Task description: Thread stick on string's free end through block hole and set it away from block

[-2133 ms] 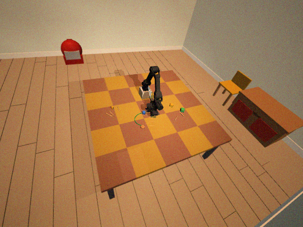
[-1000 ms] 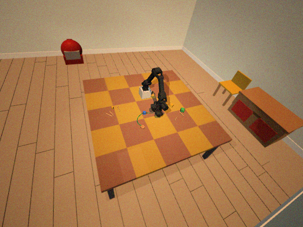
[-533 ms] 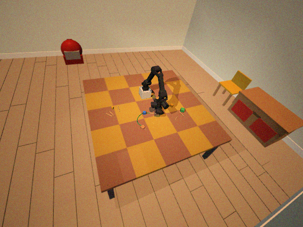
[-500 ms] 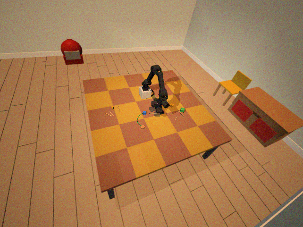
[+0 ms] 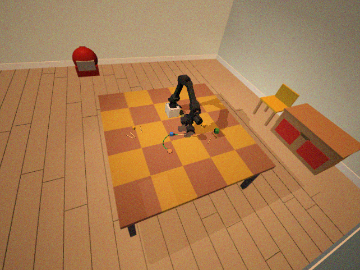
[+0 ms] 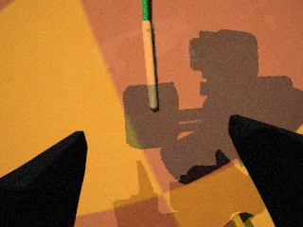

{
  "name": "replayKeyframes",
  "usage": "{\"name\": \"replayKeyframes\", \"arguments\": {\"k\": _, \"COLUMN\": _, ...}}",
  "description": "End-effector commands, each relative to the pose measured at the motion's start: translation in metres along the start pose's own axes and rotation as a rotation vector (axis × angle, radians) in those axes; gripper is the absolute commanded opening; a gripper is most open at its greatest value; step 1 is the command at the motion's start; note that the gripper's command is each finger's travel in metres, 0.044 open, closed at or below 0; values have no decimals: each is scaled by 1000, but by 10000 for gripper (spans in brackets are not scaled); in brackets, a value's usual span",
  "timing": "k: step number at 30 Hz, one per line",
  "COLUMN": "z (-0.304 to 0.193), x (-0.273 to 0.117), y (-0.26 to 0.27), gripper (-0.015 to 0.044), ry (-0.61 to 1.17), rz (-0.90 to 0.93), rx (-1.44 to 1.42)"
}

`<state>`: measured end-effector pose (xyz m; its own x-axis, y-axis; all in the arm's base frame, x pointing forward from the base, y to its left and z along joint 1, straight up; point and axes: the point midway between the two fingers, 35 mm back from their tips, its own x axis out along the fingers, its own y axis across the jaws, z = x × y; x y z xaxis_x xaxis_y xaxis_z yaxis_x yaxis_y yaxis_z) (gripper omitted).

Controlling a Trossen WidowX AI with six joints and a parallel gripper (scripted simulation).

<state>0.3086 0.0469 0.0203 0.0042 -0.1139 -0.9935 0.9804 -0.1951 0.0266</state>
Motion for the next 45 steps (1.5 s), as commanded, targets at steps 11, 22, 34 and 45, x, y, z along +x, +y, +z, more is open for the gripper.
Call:
{"name": "replayKeyframes", "arguments": {"k": 11, "z": 1, "x": -18, "y": 3, "gripper": 440, "ry": 7, "rz": 17, "rx": 2}}
{"name": "replayKeyframes", "arguments": {"k": 22, "z": 1, "x": -18, "y": 3, "gripper": 440, "ry": 7, "rz": 17, "rx": 2}}
{"name": "replayKeyframes", "arguments": {"k": 34, "z": 1, "x": -18, "y": 3, "gripper": 440, "ry": 7, "rz": 17, "rx": 2}}
{"name": "replayKeyframes", "arguments": {"k": 45, "z": 1, "x": -18, "y": 3, "gripper": 440, "ry": 7, "rz": 17, "rx": 2}}
